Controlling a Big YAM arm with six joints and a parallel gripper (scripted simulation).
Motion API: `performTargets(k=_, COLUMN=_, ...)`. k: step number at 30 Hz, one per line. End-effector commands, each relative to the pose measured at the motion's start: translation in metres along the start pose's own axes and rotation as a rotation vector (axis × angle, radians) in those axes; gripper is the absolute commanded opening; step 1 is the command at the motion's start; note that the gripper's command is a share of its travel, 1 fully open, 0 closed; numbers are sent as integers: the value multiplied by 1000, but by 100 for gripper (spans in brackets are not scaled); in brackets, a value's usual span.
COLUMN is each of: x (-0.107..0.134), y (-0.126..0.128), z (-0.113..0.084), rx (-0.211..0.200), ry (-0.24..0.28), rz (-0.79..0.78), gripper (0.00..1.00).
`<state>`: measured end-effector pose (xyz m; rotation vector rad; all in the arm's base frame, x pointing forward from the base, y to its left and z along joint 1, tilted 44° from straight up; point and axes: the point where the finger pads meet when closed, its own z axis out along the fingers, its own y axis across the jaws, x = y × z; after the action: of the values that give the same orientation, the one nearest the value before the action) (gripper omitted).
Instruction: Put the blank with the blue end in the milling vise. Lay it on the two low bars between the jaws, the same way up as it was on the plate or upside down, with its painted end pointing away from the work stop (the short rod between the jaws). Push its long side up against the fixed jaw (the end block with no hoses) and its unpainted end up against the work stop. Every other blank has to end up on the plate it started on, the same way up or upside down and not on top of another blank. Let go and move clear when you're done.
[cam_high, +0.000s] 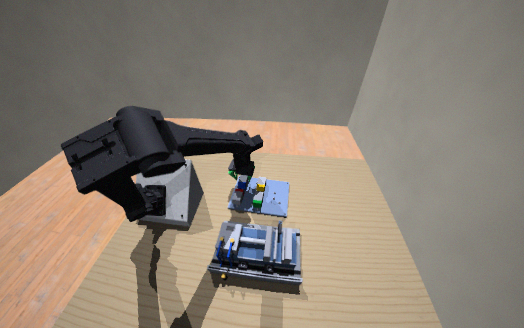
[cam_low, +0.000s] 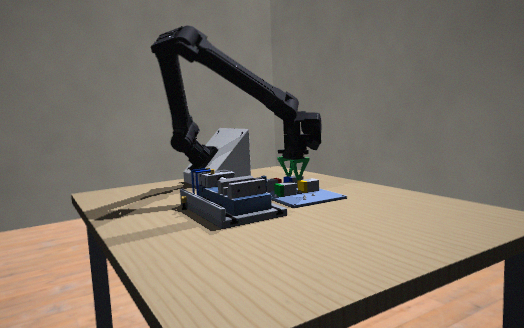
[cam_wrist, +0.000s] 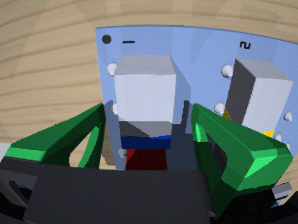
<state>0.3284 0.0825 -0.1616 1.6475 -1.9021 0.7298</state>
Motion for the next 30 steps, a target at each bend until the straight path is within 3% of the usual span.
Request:
performTargets(k=1, x=0, y=-2, z=11, rx=-12, ry=5, rz=-2, gripper=64)
performTargets(k=30, x=2, y=0, z=12, rx=-15, ry=8, rz=-6, gripper=64)
